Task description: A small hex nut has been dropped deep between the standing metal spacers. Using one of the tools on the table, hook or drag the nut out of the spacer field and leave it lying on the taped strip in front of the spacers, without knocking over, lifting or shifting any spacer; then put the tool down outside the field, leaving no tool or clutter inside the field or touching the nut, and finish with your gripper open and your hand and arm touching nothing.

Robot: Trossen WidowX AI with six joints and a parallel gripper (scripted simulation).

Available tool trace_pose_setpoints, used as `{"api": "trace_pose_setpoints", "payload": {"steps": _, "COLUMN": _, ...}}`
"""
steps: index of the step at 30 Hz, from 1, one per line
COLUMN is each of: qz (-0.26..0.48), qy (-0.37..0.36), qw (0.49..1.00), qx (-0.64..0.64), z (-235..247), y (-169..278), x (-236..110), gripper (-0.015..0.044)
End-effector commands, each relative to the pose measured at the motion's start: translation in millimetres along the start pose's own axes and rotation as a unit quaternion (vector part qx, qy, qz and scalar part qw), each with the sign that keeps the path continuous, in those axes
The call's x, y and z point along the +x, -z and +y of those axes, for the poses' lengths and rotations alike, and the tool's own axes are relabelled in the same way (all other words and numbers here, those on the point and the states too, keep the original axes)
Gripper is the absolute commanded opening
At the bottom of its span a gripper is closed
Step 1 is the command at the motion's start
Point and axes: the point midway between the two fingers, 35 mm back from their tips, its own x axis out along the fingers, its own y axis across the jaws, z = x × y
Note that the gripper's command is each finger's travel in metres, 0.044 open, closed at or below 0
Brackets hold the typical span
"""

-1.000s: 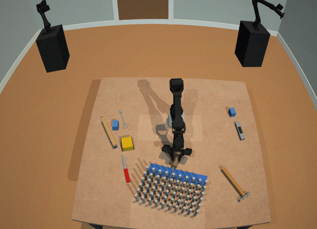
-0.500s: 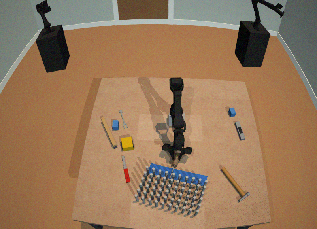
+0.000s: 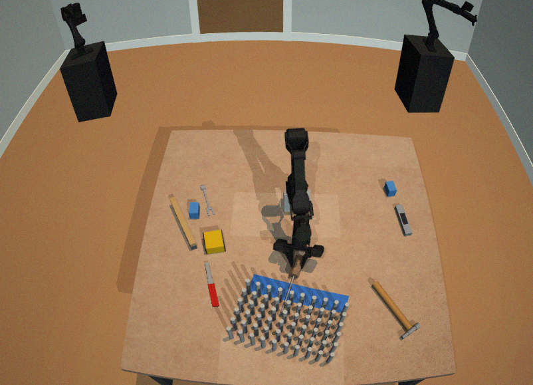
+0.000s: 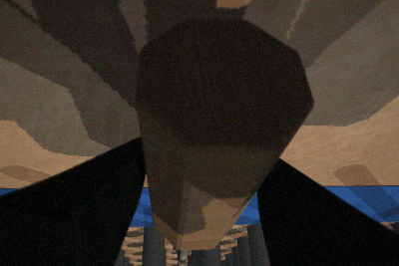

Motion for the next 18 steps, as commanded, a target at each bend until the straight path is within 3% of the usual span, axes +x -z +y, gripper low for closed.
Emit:
{"api": "trace_pose_setpoints", "payload": {"steps": 1, "qz": 0.001, "qy": -0.001, "qw": 1.0, "qx": 0.003, "z": 0.7, "y": -2.9, "x": -2.8, "gripper": 0.0}}
{"api": "trace_pose_setpoints", "payload": {"steps": 18, "qz": 0.001, "qy": -0.001, "qw": 1.0, "qx": 0.003, "z": 0.6, "y": -11.9, "x": -8.7, "gripper": 0.0}}
